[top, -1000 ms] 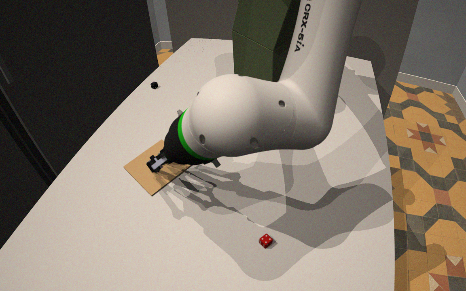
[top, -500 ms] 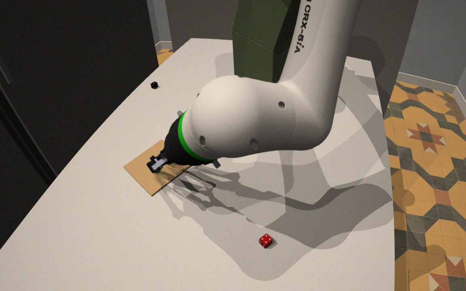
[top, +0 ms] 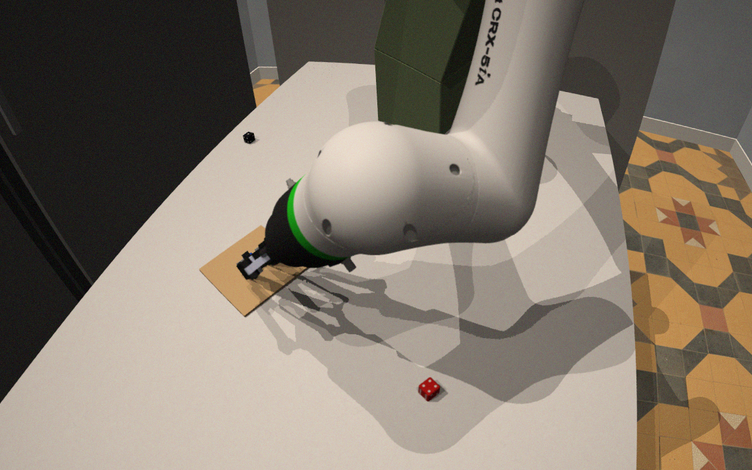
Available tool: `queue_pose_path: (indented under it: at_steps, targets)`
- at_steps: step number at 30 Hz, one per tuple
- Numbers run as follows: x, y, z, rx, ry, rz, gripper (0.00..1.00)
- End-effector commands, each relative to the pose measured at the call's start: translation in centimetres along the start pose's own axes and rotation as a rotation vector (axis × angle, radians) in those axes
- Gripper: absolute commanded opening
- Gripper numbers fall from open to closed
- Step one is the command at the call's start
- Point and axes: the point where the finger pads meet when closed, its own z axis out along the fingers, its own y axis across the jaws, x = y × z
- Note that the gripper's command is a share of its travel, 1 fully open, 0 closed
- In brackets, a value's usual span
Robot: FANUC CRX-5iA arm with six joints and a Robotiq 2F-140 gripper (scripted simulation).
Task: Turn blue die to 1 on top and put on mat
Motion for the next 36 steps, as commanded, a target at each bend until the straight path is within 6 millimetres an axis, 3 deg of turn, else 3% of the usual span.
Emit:
queue_pose_path:
  at_steps: [1, 13, 14, 36]
  targets:
    - [0.02, -0.02, -0.01, 0.0, 0.0, 0.0, 0.29]
    - [0.02, -0.02, -0.01, 0.0, 0.0, 0.0, 0.29]
    - [0.02, -0.02, -0.01, 0.0, 0.0, 0.0, 0.18]
    - [0.02, -0.02, -0.01, 0.0, 0.0, 0.0, 0.18]
